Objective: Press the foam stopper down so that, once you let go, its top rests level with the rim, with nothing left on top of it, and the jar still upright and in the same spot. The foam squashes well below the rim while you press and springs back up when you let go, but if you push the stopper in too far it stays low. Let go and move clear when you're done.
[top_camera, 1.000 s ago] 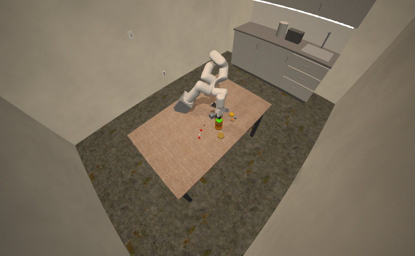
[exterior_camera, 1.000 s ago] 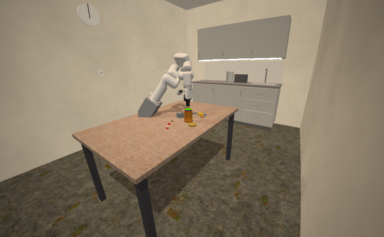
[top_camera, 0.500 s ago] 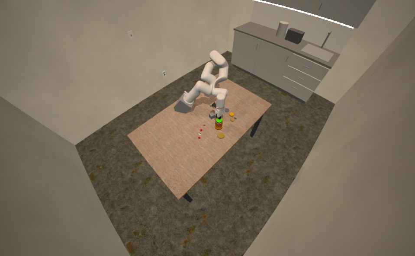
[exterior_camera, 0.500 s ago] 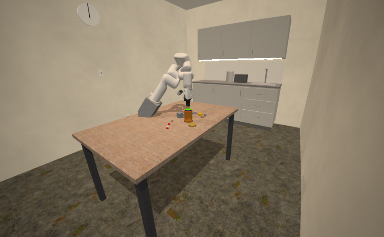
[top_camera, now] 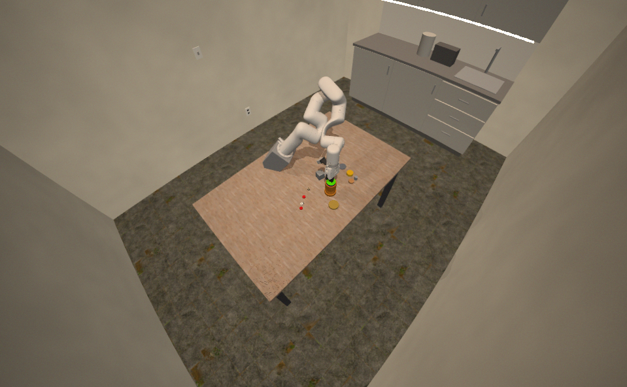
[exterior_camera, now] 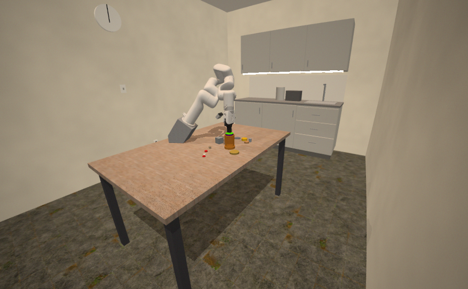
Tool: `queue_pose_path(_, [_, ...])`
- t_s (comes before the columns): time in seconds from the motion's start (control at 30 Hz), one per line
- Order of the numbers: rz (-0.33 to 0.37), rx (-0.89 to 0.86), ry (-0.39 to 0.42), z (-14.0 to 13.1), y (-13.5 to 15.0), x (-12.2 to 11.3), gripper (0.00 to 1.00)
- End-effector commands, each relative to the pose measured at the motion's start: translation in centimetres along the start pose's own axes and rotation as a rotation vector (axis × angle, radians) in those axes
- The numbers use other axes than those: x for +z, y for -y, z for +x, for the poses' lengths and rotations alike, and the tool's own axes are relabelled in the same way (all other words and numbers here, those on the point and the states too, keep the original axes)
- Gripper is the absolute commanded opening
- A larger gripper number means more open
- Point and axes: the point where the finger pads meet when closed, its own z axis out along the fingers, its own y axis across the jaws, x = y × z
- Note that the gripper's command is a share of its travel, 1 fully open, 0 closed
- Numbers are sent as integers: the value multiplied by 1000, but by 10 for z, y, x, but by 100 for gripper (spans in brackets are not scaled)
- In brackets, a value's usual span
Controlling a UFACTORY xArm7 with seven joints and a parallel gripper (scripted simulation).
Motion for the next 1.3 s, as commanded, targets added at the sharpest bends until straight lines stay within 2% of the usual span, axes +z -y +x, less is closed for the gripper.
queue_pose_path(0.0, [0,0,3,-2,0,6,0])
queue_pose_path(1.27, [0,0,3,-2,0,19,0])
